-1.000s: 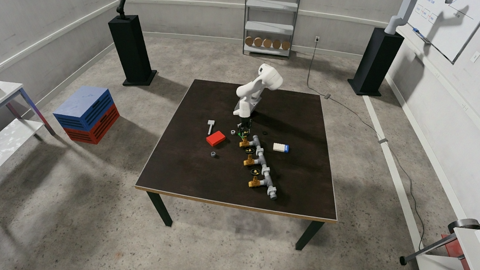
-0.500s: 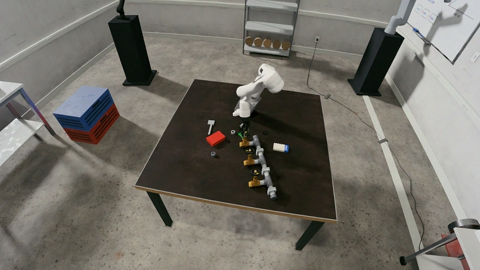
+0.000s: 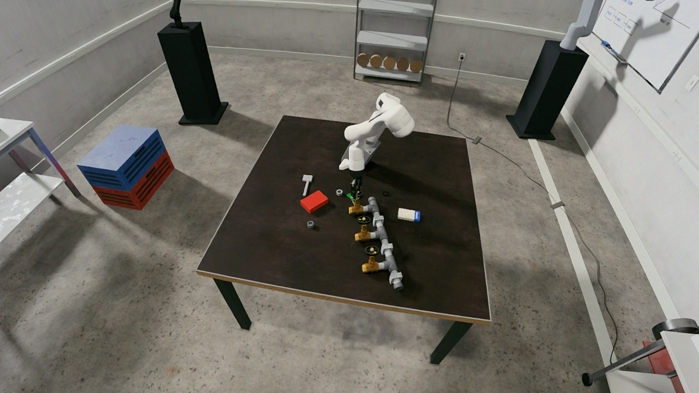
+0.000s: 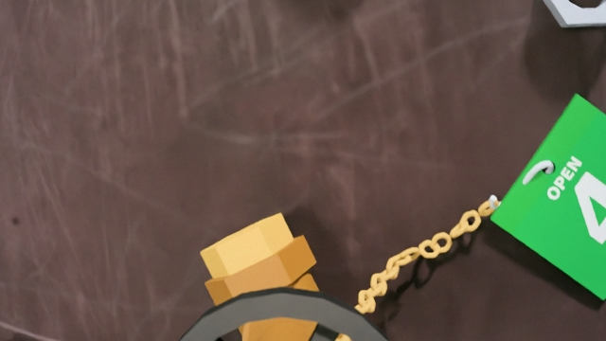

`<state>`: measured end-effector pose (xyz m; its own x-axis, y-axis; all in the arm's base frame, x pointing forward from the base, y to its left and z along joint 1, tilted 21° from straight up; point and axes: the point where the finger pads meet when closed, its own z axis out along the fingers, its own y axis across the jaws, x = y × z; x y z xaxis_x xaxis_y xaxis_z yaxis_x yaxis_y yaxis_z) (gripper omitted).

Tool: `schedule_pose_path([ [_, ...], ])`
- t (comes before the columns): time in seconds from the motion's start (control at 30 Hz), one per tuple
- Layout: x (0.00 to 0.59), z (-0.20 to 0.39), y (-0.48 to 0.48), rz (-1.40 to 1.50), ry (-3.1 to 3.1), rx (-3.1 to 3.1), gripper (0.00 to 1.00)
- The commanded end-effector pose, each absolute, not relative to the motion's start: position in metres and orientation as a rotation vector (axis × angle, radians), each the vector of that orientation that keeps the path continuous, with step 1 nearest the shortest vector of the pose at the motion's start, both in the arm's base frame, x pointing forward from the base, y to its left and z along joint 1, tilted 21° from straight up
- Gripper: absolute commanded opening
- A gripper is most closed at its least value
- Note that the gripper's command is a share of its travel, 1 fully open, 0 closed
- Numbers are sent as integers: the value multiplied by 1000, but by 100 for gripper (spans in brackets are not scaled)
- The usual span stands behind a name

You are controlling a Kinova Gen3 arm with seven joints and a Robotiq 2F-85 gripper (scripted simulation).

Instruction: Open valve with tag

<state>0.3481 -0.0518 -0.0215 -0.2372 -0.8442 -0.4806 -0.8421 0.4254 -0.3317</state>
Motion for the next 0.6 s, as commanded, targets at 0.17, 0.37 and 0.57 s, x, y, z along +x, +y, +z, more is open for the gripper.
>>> schedule_pose_path([
  [0.17, 348, -21, -52, -16, 2063, -1443, 68],
  [0.37, 348, -21, -52, -17, 2061, -1445, 68],
  [0.57, 348, -21, -52, -17, 2061, -1445, 100],
])
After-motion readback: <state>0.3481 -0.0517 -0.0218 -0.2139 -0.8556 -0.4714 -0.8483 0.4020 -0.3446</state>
